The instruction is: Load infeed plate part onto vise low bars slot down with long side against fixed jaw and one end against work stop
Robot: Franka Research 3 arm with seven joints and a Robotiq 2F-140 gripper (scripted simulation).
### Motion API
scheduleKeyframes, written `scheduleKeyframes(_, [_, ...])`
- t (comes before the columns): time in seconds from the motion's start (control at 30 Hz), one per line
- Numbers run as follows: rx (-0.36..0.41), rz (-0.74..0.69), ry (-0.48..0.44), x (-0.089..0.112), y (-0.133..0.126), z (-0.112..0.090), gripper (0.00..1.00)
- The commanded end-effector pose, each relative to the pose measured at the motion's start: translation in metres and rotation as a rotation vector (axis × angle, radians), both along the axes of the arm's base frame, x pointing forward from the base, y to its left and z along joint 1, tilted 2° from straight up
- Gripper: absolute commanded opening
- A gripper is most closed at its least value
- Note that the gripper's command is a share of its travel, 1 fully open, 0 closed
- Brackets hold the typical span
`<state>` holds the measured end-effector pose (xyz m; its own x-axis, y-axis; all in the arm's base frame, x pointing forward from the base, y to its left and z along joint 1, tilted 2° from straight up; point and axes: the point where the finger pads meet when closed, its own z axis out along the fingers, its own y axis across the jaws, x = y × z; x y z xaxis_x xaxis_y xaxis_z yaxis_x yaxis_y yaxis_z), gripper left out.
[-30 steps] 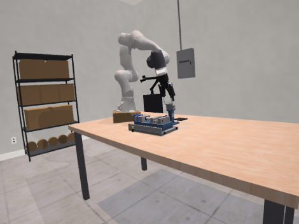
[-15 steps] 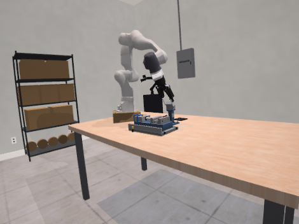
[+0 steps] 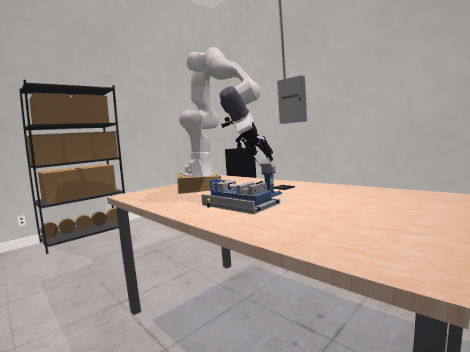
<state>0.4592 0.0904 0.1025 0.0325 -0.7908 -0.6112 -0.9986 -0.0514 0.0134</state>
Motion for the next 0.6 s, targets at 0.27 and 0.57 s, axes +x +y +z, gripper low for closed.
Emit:
scheduleKeyframes(0.27, [0.086, 0.061, -0.029, -0.0028, 0.0030, 0.0015, 0.51])
scheduleKeyframes(0.57, [0.124, 0.061, -0.026, -0.0027, 0.0023, 0.0008, 0.51])
